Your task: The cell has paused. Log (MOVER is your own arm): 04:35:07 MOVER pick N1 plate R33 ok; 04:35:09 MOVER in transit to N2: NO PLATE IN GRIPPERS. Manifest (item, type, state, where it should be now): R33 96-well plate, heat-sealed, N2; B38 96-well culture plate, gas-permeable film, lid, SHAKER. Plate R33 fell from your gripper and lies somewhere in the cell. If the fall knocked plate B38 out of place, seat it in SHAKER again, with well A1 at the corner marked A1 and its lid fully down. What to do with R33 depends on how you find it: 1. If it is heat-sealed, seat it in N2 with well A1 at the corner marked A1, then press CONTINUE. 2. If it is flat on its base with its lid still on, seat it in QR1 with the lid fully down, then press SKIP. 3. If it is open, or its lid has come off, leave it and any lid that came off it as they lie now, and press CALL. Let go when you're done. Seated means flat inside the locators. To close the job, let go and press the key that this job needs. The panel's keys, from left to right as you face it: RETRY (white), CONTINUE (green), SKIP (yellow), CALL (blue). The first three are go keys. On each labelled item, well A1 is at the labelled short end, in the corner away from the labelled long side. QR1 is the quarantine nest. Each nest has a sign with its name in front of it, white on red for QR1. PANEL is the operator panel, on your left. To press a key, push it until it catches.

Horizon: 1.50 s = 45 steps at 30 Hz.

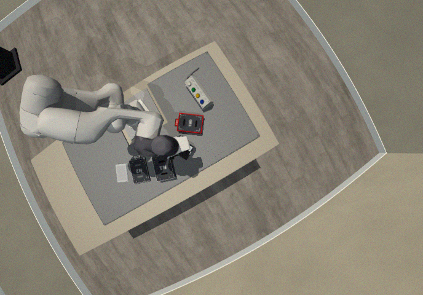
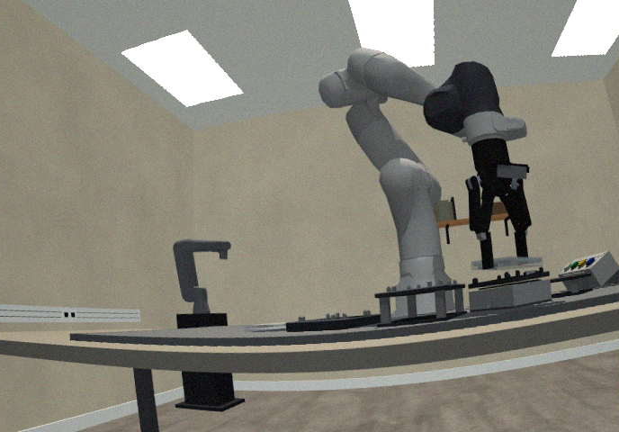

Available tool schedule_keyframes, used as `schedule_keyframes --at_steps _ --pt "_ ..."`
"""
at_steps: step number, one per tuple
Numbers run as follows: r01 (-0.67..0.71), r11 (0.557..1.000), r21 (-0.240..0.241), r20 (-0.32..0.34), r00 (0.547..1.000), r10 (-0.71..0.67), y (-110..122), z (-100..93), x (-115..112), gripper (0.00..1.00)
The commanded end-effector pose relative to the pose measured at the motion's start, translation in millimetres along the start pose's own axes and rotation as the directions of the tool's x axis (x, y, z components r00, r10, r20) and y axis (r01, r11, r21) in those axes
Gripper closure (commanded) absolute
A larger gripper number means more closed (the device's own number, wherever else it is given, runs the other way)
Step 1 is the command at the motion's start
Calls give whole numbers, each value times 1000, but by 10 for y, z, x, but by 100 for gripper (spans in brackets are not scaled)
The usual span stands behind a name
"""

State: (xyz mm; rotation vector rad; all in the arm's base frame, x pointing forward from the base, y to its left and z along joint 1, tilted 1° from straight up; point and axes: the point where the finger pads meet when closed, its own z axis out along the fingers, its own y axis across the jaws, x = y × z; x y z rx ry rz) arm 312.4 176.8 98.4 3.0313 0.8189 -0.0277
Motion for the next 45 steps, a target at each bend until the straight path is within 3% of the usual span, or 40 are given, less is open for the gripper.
schedule_keyframes --at_steps 1,45 --pt "7 1000 -1 -3 1000 -7 -1 4 11 90" --pt "7 1000 -1 -3 1000 -7 -1 109 12 90"
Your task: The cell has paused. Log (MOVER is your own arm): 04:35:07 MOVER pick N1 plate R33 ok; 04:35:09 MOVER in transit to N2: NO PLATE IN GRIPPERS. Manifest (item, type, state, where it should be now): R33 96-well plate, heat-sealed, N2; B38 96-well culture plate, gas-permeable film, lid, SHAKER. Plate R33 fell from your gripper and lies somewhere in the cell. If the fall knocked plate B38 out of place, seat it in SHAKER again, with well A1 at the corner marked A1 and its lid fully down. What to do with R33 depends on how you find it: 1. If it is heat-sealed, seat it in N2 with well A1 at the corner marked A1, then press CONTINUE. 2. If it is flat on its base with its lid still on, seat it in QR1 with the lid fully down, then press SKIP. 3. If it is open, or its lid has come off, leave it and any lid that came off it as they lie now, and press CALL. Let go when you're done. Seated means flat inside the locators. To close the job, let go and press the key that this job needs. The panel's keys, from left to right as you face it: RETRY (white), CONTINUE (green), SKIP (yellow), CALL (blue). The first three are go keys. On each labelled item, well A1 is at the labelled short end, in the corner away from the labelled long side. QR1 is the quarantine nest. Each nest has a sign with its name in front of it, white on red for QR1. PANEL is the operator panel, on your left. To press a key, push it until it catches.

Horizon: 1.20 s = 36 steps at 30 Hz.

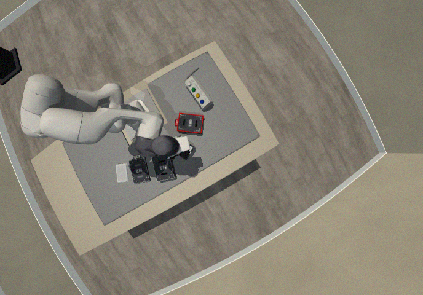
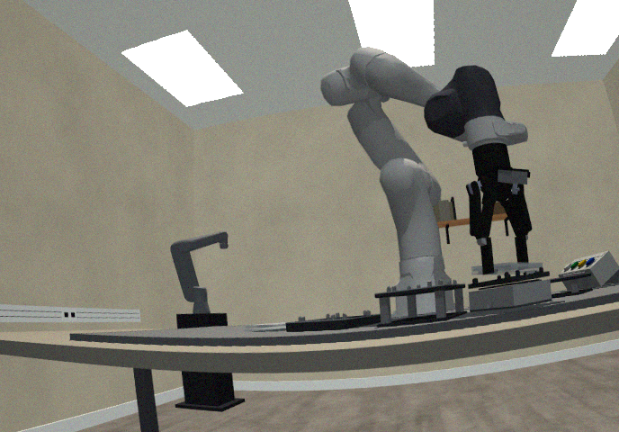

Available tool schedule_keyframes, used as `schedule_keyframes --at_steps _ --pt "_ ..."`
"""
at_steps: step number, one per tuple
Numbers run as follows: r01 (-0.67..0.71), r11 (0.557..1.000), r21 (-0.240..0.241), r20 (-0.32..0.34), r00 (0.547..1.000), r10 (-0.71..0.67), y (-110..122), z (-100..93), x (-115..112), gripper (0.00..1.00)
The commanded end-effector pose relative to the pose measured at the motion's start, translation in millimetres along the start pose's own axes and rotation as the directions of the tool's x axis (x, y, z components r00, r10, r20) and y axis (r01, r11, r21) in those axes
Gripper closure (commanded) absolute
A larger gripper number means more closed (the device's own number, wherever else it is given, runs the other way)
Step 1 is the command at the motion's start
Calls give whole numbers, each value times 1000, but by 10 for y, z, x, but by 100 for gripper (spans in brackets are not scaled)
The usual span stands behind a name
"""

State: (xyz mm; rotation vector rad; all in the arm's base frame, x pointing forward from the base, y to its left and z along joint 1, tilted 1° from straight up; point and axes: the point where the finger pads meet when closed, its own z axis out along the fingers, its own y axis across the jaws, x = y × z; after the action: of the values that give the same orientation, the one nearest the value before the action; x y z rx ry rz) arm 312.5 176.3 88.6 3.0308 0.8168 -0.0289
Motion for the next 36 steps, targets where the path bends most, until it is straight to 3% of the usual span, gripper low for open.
schedule_keyframes --at_steps 1,36 --pt "9 1000 -1 -4 1000 -9 -6 15 11 90" --pt "9 1000 -1 -4 1000 -9 -6 79 11 90"
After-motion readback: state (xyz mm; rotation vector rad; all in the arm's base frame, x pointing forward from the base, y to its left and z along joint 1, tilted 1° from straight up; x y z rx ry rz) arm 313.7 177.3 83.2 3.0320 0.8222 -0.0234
